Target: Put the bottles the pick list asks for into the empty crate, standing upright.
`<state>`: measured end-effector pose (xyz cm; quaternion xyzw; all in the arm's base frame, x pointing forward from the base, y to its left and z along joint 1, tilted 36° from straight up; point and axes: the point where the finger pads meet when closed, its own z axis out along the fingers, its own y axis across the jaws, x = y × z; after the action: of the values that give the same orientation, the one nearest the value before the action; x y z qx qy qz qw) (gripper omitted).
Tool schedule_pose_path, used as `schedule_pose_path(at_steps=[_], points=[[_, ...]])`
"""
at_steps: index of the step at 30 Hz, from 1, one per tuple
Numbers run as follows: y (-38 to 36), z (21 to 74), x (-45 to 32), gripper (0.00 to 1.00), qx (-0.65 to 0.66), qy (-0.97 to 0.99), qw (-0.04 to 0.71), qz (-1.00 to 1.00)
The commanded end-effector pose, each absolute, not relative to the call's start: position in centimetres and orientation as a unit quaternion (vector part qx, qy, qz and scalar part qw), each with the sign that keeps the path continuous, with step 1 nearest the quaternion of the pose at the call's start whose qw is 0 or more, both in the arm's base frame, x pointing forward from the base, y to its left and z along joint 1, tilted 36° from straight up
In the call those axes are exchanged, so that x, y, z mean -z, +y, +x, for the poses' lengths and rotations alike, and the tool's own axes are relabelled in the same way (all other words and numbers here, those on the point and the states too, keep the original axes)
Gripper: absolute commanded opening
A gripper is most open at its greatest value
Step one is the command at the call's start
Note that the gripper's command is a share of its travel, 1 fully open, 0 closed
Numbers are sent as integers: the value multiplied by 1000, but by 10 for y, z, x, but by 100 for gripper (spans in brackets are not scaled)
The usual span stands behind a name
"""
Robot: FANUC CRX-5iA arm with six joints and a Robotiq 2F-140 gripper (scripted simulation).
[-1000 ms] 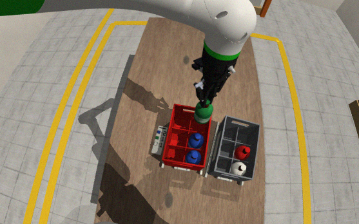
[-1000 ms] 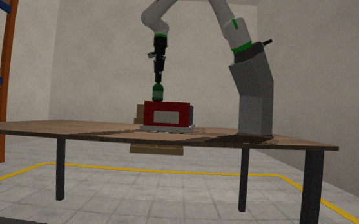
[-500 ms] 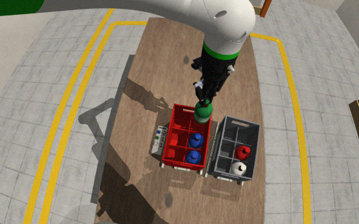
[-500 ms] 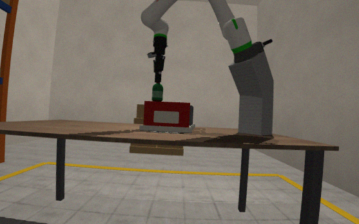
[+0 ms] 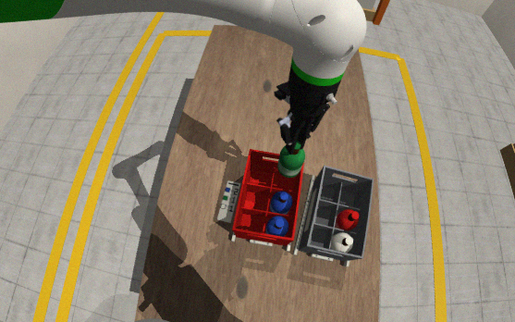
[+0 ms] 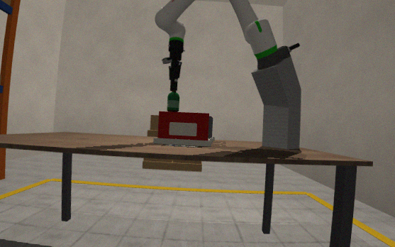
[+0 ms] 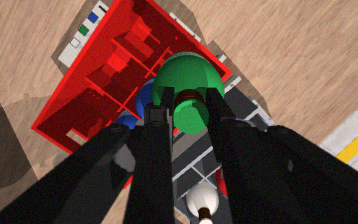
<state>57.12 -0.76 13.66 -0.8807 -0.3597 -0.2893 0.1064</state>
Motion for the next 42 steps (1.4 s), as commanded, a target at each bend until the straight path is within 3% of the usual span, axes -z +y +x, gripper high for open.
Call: schedule_pose_path(at_steps=[1, 42], points=[[-8, 571, -138, 10, 290, -360, 106, -881], [-1, 579, -124, 10, 290, -360, 106, -881]])
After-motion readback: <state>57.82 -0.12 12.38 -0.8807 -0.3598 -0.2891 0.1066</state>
